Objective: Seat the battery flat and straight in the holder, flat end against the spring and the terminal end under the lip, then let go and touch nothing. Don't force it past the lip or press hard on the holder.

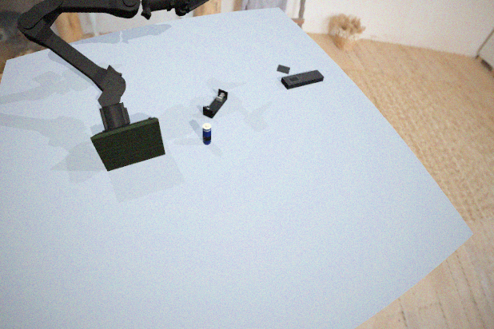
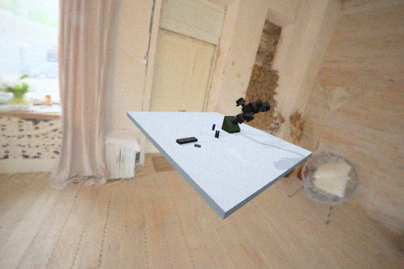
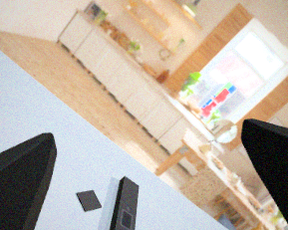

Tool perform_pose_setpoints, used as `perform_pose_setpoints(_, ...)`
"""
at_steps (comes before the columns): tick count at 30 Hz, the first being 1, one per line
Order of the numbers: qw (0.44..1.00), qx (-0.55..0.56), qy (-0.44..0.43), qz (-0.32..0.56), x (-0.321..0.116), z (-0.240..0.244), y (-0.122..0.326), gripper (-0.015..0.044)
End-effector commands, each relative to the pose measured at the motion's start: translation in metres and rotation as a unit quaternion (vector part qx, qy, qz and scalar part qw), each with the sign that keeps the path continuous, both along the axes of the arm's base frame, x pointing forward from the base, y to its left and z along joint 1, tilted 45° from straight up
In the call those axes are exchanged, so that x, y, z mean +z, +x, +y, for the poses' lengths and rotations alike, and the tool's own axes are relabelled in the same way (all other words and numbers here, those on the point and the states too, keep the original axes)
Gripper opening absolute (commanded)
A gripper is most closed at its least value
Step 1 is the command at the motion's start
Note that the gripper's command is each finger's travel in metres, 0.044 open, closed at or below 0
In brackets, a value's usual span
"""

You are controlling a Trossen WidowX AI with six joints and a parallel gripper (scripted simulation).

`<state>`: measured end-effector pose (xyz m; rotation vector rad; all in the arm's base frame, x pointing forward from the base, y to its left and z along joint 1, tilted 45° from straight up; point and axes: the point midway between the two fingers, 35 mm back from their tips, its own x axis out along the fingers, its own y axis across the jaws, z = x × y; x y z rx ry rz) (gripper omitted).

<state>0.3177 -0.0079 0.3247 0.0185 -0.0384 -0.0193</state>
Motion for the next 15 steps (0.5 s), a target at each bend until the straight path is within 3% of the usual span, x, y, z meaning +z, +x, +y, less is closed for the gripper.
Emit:
perform_pose_setpoints(1, 1.0, -0.001, -0.003, 0.008, -0.003, -0.001, 0.002, 0.0374)
perform_pose_setpoints(8, 0.952, 0.015, -0.049, 0.302, -0.134, -0.048, 0.025, 0.019)
perform_pose_setpoints(15, 0.831, 0.104, 0.045, 0.545, -0.244, -0.081, -0.024, 0.0006)
